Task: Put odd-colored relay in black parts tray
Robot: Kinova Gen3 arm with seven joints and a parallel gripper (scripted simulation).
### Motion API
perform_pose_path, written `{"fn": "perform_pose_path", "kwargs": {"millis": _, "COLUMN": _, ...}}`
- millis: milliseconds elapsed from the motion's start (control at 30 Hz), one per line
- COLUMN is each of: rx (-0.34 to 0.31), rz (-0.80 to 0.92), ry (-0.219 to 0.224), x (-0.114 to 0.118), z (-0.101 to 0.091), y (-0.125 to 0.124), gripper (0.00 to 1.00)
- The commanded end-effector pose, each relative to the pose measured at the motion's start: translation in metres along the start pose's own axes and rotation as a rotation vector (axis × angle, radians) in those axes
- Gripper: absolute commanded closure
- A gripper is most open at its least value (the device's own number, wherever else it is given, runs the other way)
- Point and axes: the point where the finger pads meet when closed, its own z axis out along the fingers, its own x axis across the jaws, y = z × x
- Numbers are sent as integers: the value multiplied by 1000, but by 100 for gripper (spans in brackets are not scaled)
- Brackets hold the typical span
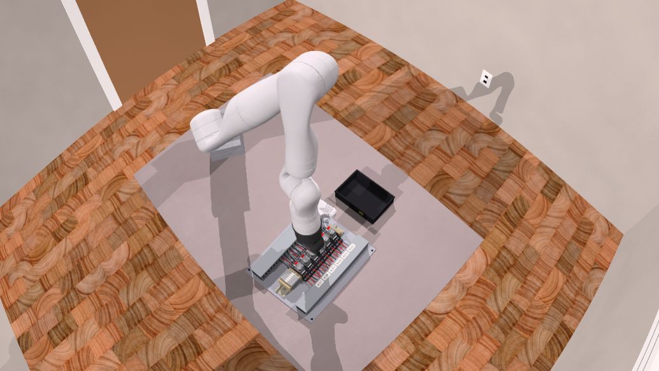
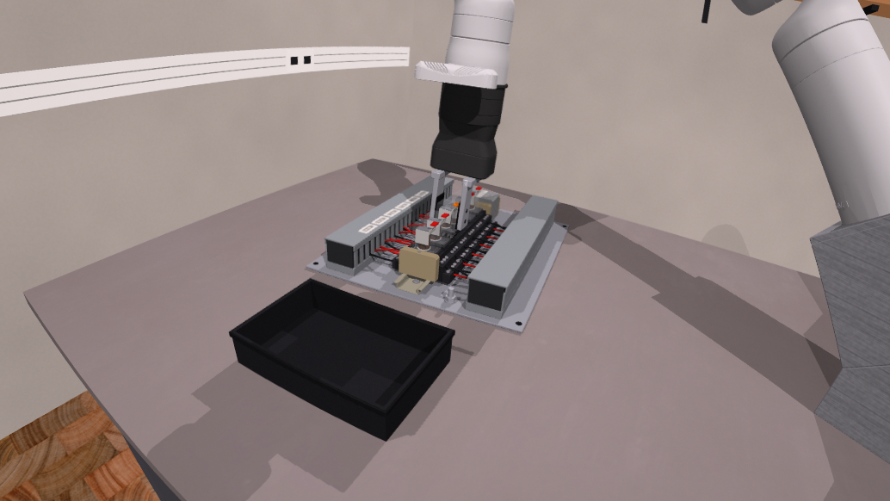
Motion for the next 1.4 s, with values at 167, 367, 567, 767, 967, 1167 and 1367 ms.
{"fn": "perform_pose_path", "kwargs": {"millis": 167, "rx": 1, "rz": 0, "ry": 20, "x": 0, "z": -1, "y": 0, "gripper": 100}}
{"fn": "perform_pose_path", "kwargs": {"millis": 367, "rx": 1, "rz": 0, "ry": 19, "x": 0, "z": 0, "y": 0, "gripper": 100}}
{"fn": "perform_pose_path", "kwargs": {"millis": 567, "rx": -3, "rz": 0, "ry": 2, "x": 0, "z": 0, "y": 1, "gripper": 100}}
{"fn": "perform_pose_path", "kwargs": {"millis": 767, "rx": -4, "rz": 0, "ry": -27, "x": 0, "z": -1, "y": 1, "gripper": 100}}
{"fn": "perform_pose_path", "kwargs": {"millis": 967, "rx": -2, "rz": 0, "ry": -44, "x": 0, "z": -1, "y": 1, "gripper": 100}}
{"fn": "perform_pose_path", "kwargs": {"millis": 1167, "rx": 1, "rz": 0, "ry": -57, "x": 0, "z": -2, "y": 0, "gripper": 100}}
{"fn": "perform_pose_path", "kwargs": {"millis": 1367, "rx": 1, "rz": 0, "ry": -57, "x": 0, "z": -2, "y": 0, "gripper": 100}}
